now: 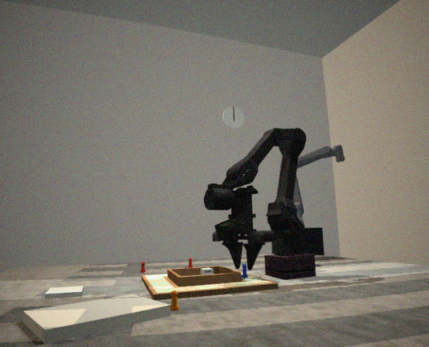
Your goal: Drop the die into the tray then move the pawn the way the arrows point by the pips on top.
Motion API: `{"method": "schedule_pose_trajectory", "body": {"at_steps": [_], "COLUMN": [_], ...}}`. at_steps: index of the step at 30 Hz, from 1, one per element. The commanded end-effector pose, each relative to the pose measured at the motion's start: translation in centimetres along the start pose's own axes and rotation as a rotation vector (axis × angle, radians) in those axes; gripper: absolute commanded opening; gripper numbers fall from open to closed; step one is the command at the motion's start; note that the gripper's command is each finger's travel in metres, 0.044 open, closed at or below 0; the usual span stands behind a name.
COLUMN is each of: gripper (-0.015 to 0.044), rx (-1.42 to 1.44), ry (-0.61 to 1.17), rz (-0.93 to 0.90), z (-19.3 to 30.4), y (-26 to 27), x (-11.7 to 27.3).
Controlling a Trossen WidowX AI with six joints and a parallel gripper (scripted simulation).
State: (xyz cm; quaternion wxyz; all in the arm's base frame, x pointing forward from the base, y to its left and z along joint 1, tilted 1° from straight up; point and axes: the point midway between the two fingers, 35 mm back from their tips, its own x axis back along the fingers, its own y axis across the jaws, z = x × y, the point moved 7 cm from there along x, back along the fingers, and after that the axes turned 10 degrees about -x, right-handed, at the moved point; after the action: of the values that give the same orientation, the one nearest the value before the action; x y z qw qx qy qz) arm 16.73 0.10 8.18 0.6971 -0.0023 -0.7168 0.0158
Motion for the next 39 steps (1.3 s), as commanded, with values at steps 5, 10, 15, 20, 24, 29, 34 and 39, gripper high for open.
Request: {"method": "schedule_pose_trajectory", "body": {"at_steps": [5, 10, 15, 20, 24, 29, 34, 39], "gripper": [0.0200, 0.0095, 0.0042, 0.0009, 0.0000, 0.0000, 0.0000, 0.0000], "rx": [0.003, 0.003, 0.003, 0.003, 0.003, 0.003, 0.003, 0.003], "ry": [0.006, 0.006, 0.006, 0.006, 0.006, 0.005, 0.005, 0.005], "rz": [-0.003, -0.003, -0.003, -0.003, -0.003, -0.003, -0.003, -0.003], "z": [0.2, 0.2, 0.2, 0.2, 0.0, -0.6, -0.8, -0.6], "y": [0.0, 0.0, 0.0, 0.0, 0.0, 0.1, 0.1, 0.1], "x": [-1.2, -1.2, -1.2, -1.2, -0.5, 2.0, 4.6, 7.4]}}
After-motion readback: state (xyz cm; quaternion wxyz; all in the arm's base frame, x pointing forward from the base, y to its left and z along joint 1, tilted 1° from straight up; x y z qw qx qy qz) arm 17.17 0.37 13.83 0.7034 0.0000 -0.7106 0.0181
